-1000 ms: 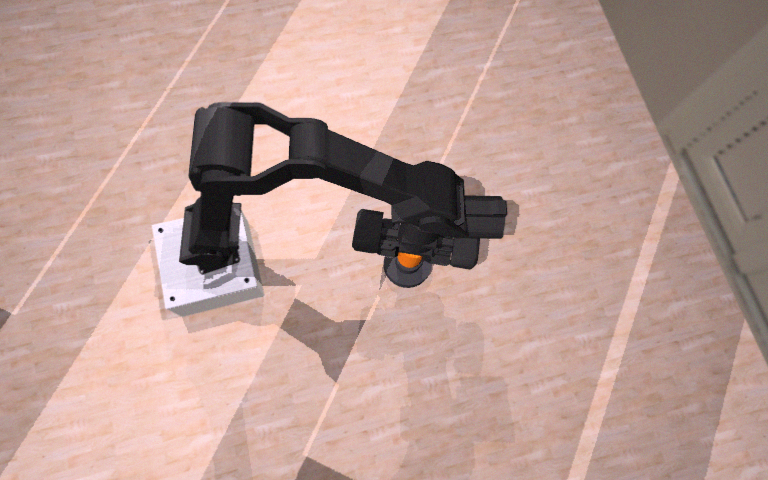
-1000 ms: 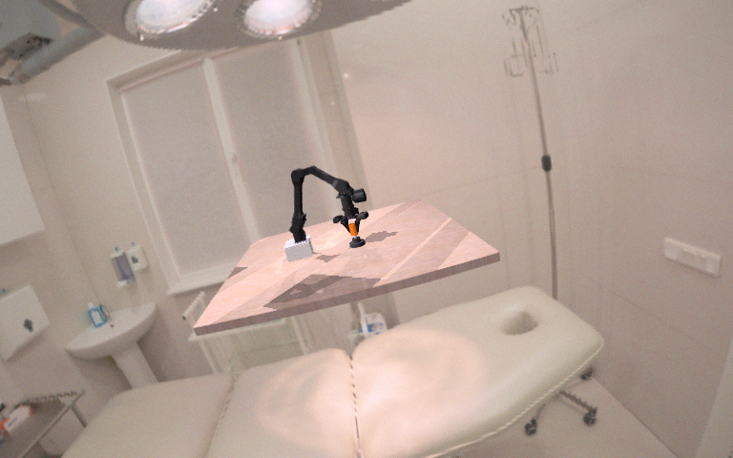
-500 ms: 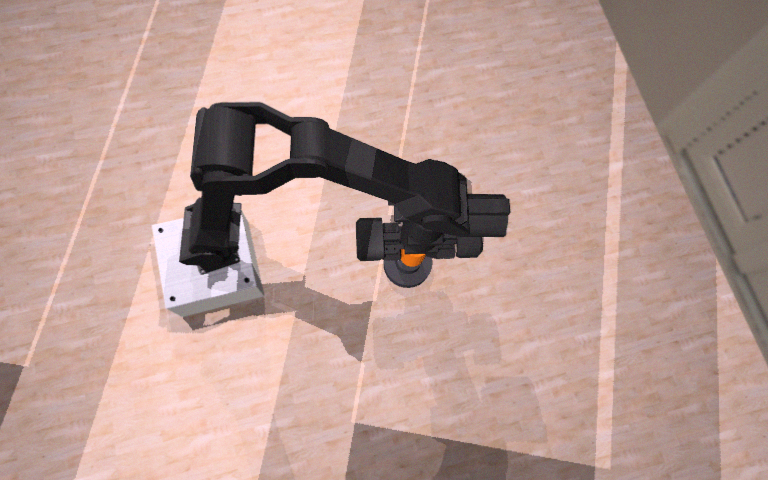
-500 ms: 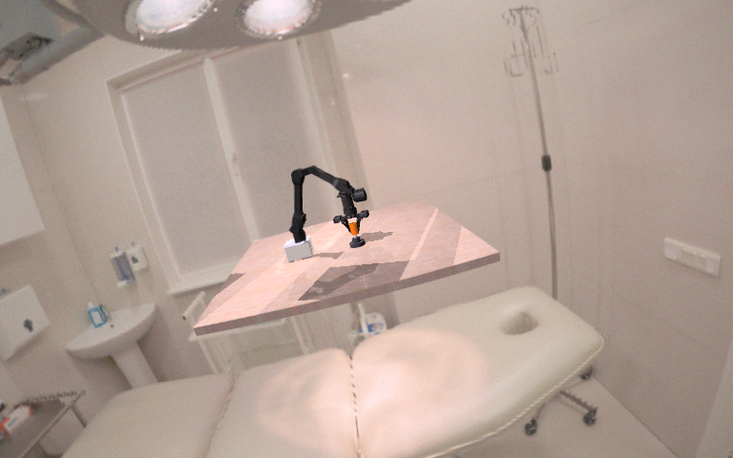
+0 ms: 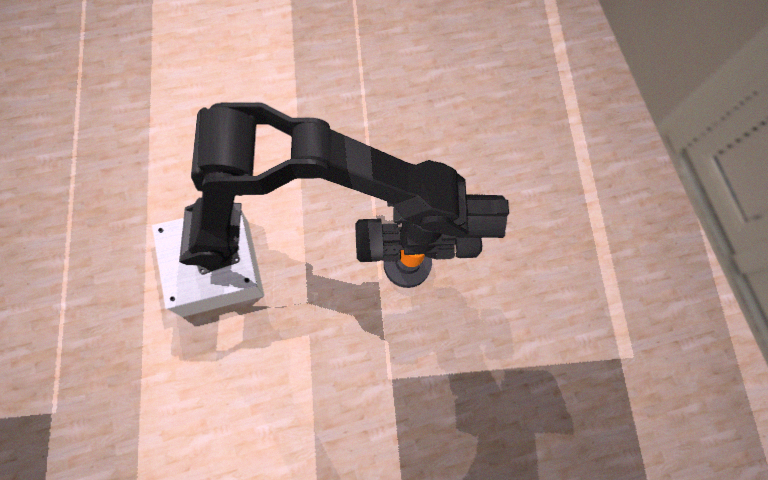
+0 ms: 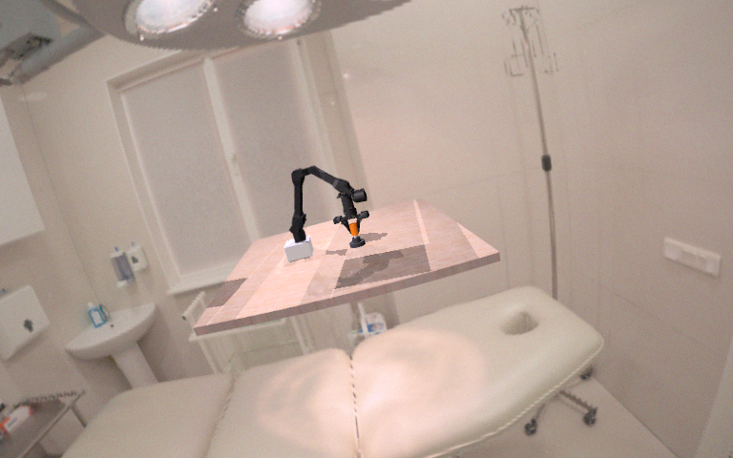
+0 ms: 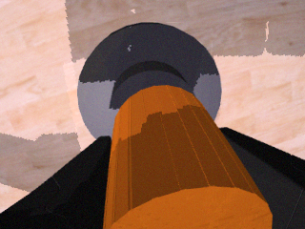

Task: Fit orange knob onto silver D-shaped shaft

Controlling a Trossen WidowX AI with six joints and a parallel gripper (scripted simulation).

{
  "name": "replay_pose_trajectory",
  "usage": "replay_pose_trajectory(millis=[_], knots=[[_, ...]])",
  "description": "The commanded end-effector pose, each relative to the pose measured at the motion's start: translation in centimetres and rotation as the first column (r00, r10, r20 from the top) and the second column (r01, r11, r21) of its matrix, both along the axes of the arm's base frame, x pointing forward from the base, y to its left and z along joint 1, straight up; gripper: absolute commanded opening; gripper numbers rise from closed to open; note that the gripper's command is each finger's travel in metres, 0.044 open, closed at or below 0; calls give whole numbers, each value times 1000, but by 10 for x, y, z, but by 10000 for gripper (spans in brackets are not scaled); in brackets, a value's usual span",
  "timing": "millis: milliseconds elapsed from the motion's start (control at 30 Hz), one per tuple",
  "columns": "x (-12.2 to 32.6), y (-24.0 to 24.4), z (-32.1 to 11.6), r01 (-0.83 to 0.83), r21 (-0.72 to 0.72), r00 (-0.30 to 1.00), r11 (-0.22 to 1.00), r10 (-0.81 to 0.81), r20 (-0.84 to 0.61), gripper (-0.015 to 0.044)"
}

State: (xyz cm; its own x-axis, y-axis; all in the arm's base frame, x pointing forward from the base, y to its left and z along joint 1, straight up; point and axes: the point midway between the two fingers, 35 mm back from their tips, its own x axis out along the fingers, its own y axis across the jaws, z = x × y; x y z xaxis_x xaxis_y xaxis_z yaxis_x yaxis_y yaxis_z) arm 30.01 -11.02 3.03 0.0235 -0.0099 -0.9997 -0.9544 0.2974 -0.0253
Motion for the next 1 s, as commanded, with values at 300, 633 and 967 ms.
replay_pose_trajectory(millis=[300,633,967], knots=[[-3,1,6,-201,-5,980,980,201,0,0],[0,0,4,-211,-5,977,977,211,0,0],[2,0,1,-211,-5,977,977,211,0,0]])
